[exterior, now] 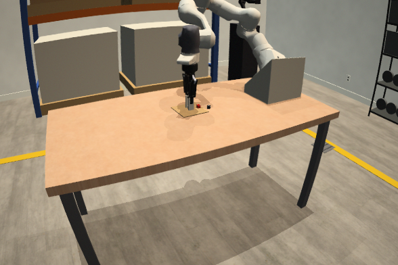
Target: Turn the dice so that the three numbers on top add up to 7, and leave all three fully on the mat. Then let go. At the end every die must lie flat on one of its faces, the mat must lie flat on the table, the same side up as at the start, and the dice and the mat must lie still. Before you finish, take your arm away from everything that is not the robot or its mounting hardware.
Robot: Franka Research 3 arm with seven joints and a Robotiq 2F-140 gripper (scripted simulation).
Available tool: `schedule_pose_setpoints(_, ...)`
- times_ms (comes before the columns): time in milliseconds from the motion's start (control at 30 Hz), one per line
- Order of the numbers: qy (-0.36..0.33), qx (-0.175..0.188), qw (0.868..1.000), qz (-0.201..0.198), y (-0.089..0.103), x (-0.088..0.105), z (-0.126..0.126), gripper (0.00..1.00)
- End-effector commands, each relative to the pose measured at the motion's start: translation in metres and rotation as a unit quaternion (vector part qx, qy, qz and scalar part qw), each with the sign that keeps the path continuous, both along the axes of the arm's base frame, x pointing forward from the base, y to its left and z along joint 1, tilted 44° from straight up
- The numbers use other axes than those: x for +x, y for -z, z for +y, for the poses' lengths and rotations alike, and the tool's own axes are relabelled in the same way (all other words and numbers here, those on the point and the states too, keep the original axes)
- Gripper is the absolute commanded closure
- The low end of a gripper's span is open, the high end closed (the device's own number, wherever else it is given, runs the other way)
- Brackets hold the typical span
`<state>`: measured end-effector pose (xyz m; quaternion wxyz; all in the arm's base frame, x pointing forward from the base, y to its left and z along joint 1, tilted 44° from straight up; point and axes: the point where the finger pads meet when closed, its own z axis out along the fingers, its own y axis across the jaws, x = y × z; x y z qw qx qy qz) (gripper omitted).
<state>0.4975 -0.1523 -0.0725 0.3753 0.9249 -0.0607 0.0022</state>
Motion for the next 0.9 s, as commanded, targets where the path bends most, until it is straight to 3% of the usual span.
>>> schedule_pose_setpoints(0, 0.001, 0.0, 1.0, -0.003, 0.0, 0.001, 0.001, 0.81)
schedule_pose_setpoints(233, 0.001, 0.0, 1.0, -0.003, -0.006, 0.002, 0.007, 0.81)
schedule_pose_setpoints(667, 0.001, 0.0, 1.0, -0.003, -0.052, 0.004, 0.051, 0.81)
schedule_pose_setpoints(867, 0.001, 0.0, 1.0, -0.003, -0.061, 0.005, 0.06, 0.81)
